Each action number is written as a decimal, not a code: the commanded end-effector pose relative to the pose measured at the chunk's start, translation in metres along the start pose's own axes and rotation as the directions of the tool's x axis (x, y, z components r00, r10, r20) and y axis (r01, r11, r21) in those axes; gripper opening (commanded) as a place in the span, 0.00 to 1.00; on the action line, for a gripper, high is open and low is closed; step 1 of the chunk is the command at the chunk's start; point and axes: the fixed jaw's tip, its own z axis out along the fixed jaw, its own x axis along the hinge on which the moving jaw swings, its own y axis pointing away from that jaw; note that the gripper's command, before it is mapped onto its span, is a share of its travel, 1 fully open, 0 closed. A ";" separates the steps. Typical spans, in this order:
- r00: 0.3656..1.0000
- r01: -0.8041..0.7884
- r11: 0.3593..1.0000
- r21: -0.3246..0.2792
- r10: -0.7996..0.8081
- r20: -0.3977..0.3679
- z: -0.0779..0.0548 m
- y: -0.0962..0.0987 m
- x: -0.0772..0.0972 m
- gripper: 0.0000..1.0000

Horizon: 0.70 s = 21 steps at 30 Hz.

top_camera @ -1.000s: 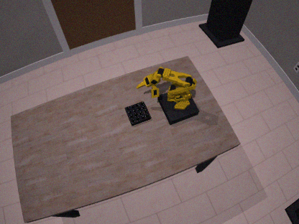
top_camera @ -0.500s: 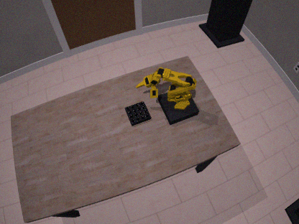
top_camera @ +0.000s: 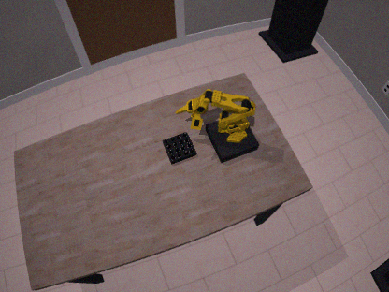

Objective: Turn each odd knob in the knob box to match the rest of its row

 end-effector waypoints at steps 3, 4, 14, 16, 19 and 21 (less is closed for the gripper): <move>0.989 -0.143 0.990 -0.010 0.144 0.024 0.001 0.002 -0.010 0.40; 0.985 -0.171 0.985 -0.011 0.171 0.027 0.001 0.001 -0.012 0.40; 0.916 -0.398 0.917 -0.023 0.399 0.052 0.001 -0.001 -0.025 0.40; 0.888 -0.455 0.890 -0.028 0.455 0.057 0.001 -0.002 -0.028 0.40; 0.841 -0.536 0.843 -0.038 0.537 0.064 0.000 -0.003 -0.033 0.40; 0.805 -0.588 0.808 -0.046 0.589 0.068 0.000 -0.003 -0.036 0.40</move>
